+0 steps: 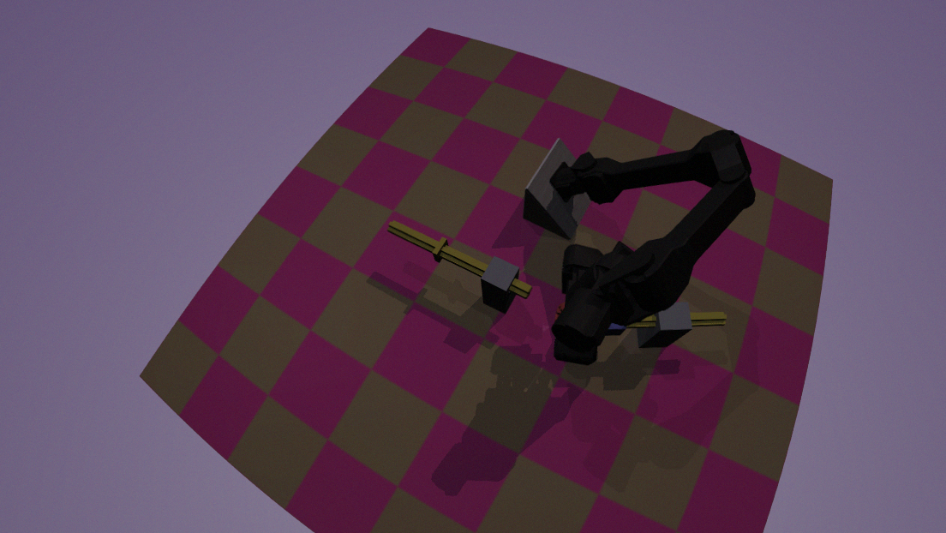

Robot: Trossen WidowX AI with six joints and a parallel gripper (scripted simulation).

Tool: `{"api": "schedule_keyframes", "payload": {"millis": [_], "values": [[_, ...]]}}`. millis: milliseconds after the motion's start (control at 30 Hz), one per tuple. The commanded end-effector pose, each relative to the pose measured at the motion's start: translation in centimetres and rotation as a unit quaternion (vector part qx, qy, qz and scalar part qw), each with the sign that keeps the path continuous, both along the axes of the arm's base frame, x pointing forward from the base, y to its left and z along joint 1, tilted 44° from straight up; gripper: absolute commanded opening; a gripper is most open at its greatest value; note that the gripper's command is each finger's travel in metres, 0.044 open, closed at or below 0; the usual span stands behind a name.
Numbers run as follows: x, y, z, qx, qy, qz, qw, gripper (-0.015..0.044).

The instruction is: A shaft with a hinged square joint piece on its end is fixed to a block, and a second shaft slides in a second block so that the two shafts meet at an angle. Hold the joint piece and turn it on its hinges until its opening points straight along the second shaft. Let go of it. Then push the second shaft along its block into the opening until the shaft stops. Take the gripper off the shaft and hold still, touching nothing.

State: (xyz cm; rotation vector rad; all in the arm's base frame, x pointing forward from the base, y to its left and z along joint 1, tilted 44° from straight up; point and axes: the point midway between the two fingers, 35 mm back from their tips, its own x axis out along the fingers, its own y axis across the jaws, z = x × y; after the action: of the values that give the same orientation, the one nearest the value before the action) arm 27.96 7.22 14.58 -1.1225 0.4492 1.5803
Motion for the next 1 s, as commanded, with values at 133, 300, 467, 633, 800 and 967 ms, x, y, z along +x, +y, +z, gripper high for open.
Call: {"api": "schedule_keyframes", "payload": {"millis": [133, 300, 467, 633, 800, 967], "values": [[0.6, -2.1, 2.1, 0.003, 0.023, -0.073, 0.997, 0.0440], [0.9, -4.5, 4.5, 0.009, 0.049, -0.154, 0.987, 0.0440], [0.7, -6.8, 6.9, 0.017, 0.074, -0.234, 0.969, 0.0440], [0.2, -9.0, 9.2, 0.026, 0.097, -0.309, 0.946, 0.0440], [0.1, -9.2, 9.5, 0.028, 0.100, -0.319, 0.942, 0.0440], [0.9, -9.6, 8.0, 0.026, 0.118, -0.304, 0.945, 0.0440]]}}
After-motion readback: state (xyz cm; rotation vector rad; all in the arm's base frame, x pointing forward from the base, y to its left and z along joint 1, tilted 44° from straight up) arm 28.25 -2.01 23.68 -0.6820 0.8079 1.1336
